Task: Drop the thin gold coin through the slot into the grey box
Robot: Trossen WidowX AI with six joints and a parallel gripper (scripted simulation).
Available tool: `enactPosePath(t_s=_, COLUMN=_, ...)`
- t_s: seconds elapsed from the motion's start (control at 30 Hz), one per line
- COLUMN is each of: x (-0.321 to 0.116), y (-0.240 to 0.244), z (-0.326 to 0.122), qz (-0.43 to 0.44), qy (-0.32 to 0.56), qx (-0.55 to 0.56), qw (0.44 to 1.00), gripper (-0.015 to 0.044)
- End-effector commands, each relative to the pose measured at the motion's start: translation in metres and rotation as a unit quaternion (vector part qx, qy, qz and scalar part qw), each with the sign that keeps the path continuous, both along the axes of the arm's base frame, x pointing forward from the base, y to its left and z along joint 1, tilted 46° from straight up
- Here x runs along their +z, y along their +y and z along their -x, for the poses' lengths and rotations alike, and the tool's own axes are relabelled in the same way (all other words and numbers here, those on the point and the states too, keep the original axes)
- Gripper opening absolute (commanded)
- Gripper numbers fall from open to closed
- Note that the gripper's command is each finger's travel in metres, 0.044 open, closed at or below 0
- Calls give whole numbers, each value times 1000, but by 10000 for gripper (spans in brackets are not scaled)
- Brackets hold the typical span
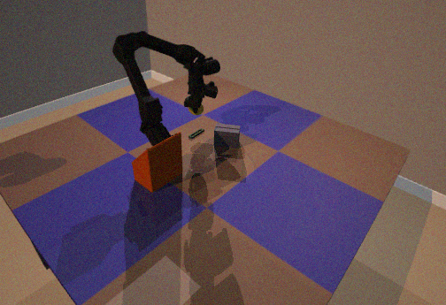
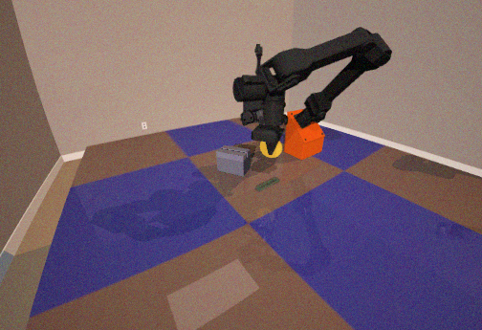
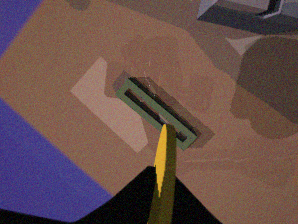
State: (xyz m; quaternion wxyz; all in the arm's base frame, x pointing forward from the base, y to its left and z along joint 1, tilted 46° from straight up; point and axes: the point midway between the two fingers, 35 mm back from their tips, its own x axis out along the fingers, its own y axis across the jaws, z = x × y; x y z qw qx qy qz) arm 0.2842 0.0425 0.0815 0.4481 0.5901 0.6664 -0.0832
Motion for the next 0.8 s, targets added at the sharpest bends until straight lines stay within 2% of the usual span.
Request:
enactPosePath(t_s=0.0, x=0, y=0, z=1, qz=-3, qy=16, qx=-15, qw=1000, gripper=0)
enactPosePath(t_s=0.77, x=-29, y=-33, z=-15, qz=3, qy=15, qx=-16, qw=1000, gripper=0)
